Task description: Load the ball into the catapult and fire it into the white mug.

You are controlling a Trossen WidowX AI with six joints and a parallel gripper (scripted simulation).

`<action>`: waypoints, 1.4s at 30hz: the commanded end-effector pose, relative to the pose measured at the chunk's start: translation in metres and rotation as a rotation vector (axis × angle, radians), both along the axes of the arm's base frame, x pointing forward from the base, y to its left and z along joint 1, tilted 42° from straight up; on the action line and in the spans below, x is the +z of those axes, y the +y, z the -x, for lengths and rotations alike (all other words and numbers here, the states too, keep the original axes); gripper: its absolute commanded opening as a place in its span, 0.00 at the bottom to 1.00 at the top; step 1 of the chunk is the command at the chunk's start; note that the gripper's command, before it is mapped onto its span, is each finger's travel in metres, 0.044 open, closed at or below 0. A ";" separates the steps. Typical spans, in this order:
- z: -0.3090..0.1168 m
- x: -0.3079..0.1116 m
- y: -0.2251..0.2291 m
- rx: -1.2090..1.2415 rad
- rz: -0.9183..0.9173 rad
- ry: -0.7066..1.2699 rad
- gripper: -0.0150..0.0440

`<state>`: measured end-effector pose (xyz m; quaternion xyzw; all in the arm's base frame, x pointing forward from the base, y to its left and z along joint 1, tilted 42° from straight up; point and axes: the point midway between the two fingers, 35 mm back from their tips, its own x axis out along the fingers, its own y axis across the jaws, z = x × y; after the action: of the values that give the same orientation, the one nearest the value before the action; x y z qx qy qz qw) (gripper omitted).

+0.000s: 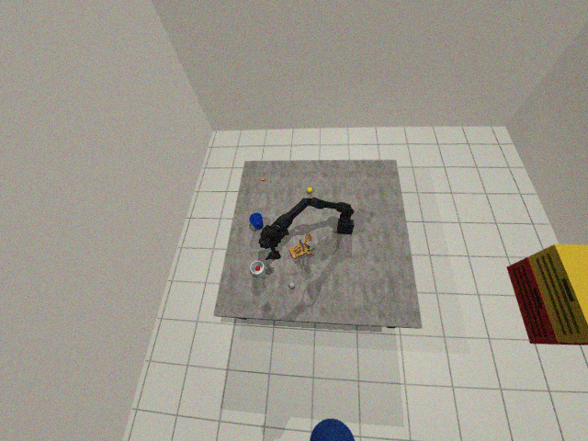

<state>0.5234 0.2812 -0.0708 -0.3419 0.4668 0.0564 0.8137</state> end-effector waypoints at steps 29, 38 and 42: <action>-0.005 0.002 0.007 -0.001 -0.031 -0.031 1.00; -0.005 0.002 0.007 -0.001 -0.031 -0.031 1.00; -0.005 0.002 0.007 -0.001 -0.031 -0.031 1.00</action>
<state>0.5287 0.2879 -0.0692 -0.3297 0.4534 0.0582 0.8260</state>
